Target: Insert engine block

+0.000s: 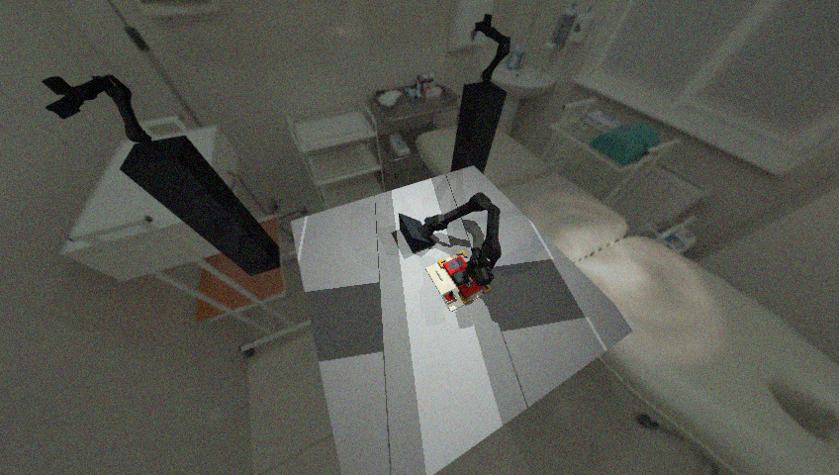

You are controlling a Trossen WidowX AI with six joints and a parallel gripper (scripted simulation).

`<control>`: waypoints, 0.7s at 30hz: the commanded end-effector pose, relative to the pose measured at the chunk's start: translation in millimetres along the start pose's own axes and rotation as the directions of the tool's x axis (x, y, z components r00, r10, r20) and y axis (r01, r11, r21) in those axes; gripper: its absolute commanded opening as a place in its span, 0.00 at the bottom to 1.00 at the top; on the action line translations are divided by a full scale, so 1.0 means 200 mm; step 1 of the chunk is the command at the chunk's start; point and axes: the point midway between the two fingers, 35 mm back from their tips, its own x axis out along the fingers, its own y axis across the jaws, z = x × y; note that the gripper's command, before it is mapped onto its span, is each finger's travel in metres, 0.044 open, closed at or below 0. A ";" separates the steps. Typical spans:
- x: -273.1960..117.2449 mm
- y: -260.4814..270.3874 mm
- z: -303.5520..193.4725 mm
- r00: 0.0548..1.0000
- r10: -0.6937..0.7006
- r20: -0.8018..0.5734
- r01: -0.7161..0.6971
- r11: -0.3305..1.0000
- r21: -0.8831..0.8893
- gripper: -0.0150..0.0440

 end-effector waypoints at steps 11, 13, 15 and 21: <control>0.00 0.00 0.00 1.000 0.000 0.000 0.000 1.000 0.000 1.00; 0.00 0.00 0.00 1.000 0.000 0.000 0.000 1.000 0.000 1.00; 0.00 0.00 0.00 1.000 0.000 0.000 0.000 1.000 0.000 1.00; -0.07 0.00 0.00 1.000 0.003 0.002 -0.003 1.000 0.004 1.00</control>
